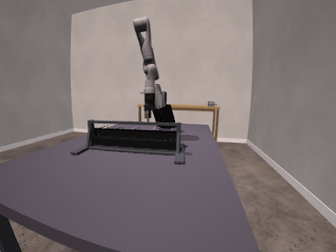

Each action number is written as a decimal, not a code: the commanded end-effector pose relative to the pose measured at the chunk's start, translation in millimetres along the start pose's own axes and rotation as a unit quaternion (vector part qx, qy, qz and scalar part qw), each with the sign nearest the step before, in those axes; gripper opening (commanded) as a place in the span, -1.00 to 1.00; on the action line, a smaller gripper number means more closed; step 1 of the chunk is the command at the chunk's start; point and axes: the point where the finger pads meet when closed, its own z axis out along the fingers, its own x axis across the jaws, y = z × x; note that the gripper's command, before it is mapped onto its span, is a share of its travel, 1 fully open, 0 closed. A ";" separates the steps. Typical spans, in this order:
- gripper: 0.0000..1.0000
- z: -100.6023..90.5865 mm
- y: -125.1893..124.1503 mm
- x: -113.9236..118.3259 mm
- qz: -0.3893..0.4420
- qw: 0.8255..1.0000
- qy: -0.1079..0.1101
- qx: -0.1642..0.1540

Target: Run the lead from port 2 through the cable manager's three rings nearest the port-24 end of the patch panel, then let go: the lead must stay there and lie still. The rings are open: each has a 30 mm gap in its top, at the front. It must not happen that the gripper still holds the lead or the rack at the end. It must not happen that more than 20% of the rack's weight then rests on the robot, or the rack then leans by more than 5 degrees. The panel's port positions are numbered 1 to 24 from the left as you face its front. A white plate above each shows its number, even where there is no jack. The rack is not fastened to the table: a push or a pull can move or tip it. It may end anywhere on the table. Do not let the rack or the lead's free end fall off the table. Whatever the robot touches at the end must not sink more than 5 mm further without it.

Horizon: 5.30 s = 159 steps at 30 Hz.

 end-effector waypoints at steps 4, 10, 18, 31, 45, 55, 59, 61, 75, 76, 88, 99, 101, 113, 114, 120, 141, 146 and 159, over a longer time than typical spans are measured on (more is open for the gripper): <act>0.34 18.8 -8.3 -0.1 0.011 1.000 0.005 0.008; 0.34 41.2 -7.8 -0.2 0.011 1.000 0.005 0.008; 0.34 49.2 -7.7 -0.3 0.008 1.000 -0.002 -0.004; 0.34 88.8 -6.9 -0.6 0.008 1.000 -0.002 -0.004; 0.34 104.3 -6.6 -0.7 0.008 1.000 -0.002 -0.004; 0.34 104.3 -6.6 -0.7 0.008 1.000 -0.002 -0.004; 0.34 104.3 -6.6 -0.7 0.008 1.000 -0.002 -0.004; 0.34 104.3 -6.6 -0.7 0.008 1.000 -0.002 -0.004; 0.34 104.3 -6.6 -0.7 0.008 1.000 -0.002 -0.004; 0.34 104.3 -6.6 -0.7 0.008 1.000 -0.002 -0.004; 0.34 104.4 -6.6 -0.7 0.008 1.000 -0.002 -0.004; 0.34 105.4 -6.5 -0.7 0.008 1.000 -0.002 -0.004; 0.34 105.8 -6.5 -0.7 0.008 1.000 -0.002 -0.004; 0.34 109.3 -6.5 -0.7 0.008 1.000 -0.002 -0.004; 0.34 109.6 -6.5 -0.7 0.008 1.000 -0.002 -0.004; 0.34 111.0 -6.5 -0.7 0.008 1.000 -0.002 -0.004; 0.34 114.9 -6.5 -0.7 0.008 1.000 -0.002 -0.004; 0.34 115.1 -6.5 -0.7 0.008 1.000 -0.002 -0.004; 0.34 115.1 -6.5 -0.7 0.008 1.000 -0.002 -0.004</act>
